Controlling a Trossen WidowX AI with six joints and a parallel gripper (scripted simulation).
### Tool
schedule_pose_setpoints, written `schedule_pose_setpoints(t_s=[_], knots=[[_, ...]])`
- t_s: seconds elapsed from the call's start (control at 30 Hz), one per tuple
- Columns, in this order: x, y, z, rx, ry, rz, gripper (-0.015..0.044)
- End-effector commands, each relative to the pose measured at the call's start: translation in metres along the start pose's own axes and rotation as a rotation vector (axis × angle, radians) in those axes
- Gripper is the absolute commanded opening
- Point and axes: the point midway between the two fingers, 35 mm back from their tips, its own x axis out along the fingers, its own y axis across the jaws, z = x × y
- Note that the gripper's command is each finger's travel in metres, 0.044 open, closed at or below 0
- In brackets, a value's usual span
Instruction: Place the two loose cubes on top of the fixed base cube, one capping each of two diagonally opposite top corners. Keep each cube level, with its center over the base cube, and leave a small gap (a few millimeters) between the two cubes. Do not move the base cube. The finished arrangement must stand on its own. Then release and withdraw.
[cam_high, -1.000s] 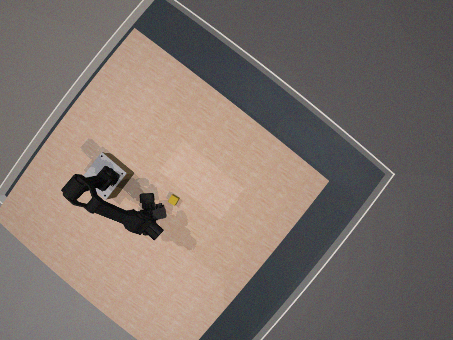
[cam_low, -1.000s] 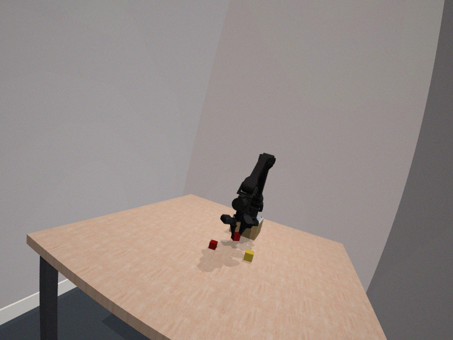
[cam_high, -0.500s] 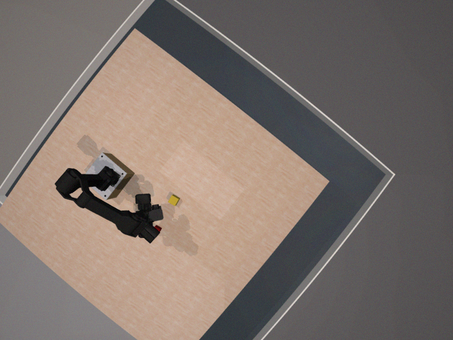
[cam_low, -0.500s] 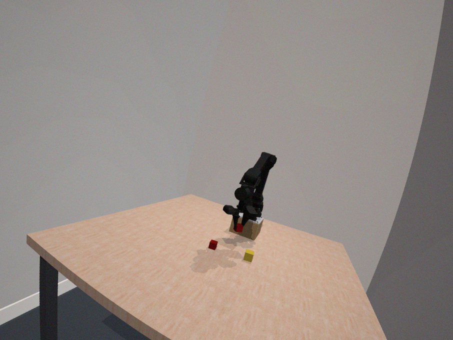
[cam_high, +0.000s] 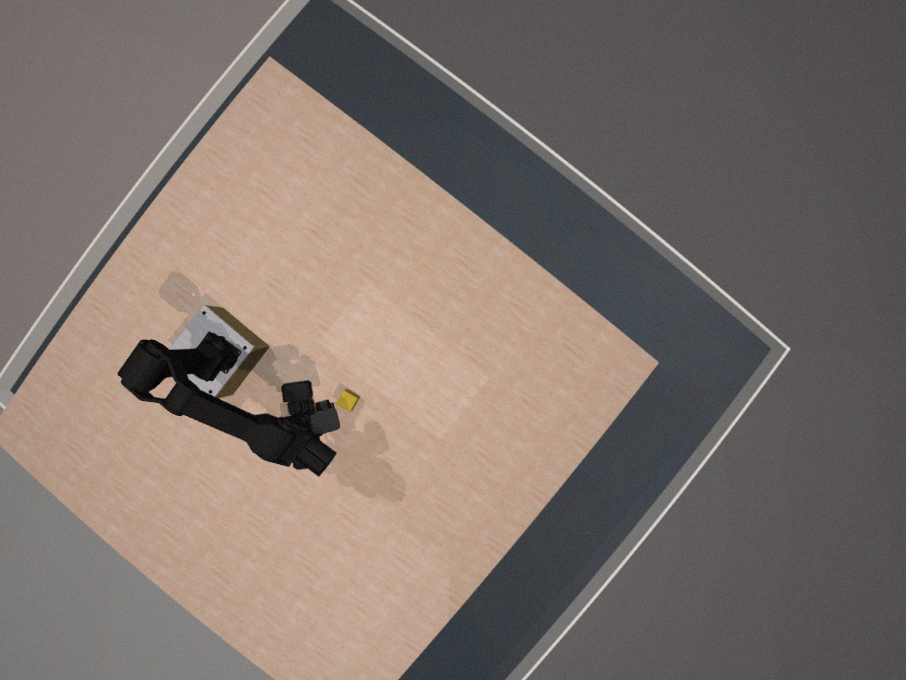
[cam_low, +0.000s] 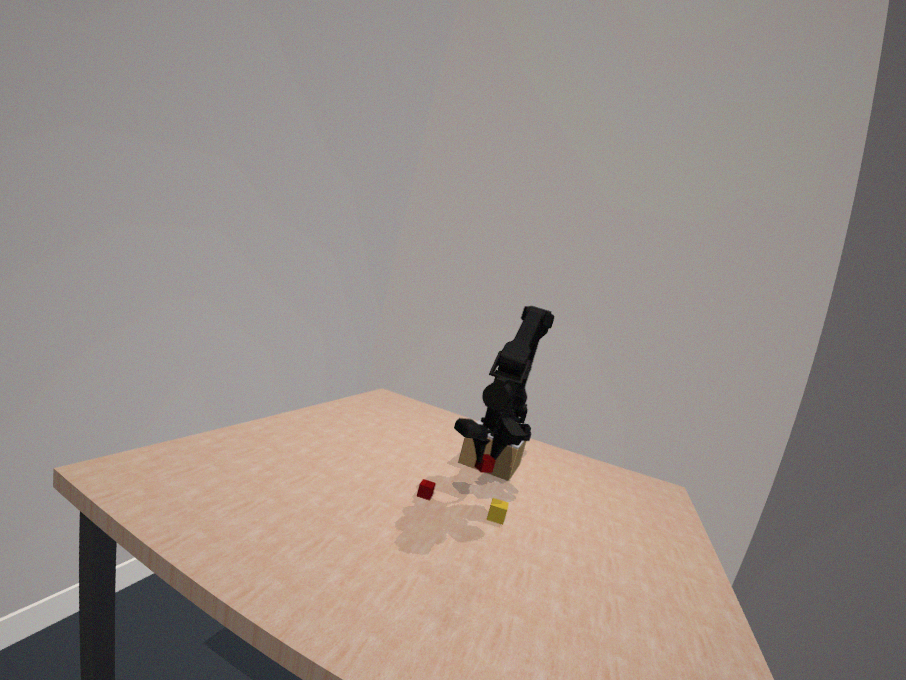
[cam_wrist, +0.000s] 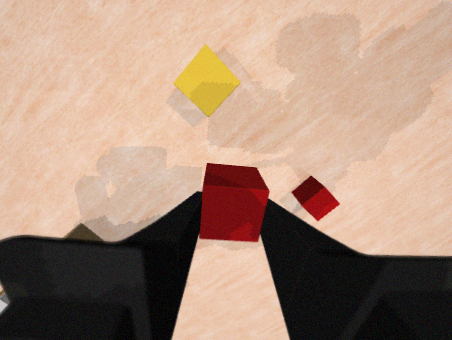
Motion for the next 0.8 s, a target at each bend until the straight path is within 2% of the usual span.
schedule_pose_setpoints(t_s=[0.0, 0.47, 0.77], knots=[[0.004, 0.003, 0.012, -0.021, -0.009, 0.001, 0.0105], [0.024, 0.021, 0.047, -0.088, 0.000, 0.001, 0.0105], [0.025, 0.022, 0.048, -0.091, 0.001, 0.001, 0.0105]])
